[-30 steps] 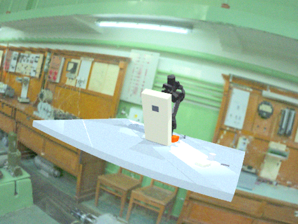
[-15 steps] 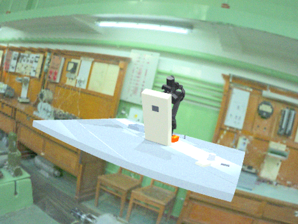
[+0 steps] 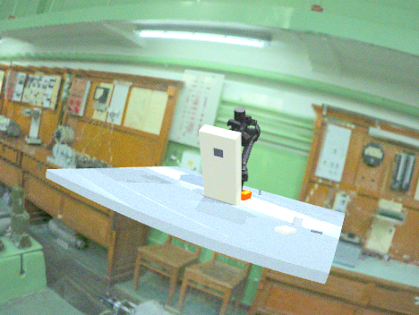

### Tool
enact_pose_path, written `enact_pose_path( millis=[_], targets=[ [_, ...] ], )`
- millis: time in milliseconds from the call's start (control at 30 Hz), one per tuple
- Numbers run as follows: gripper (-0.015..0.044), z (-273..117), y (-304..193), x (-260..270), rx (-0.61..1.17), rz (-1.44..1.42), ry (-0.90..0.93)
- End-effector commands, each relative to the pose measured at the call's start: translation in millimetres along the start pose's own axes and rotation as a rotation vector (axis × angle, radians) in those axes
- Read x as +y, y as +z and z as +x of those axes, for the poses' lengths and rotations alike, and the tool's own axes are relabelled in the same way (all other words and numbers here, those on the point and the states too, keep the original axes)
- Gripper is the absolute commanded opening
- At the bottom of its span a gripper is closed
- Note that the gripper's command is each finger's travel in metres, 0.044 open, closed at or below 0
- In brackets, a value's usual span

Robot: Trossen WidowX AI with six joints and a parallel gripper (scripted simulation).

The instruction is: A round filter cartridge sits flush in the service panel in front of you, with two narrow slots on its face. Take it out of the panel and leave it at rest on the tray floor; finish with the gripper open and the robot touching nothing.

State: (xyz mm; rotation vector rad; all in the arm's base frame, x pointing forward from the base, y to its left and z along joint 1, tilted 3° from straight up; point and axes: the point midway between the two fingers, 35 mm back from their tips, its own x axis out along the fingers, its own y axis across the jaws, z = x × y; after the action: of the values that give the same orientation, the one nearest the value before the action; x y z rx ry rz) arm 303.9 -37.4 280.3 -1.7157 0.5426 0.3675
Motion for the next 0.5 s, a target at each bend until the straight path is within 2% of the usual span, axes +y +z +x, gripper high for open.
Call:
enact_pose_path(
  millis=[0,467],
  targets=[
    [0.0104,0.1,-0.1,-1.4,-0.002,-0.005,-0.002],
    [0.0104,3.0,-0.2,-2.0,-0.001,-0.005,-0.003]
  ],
)
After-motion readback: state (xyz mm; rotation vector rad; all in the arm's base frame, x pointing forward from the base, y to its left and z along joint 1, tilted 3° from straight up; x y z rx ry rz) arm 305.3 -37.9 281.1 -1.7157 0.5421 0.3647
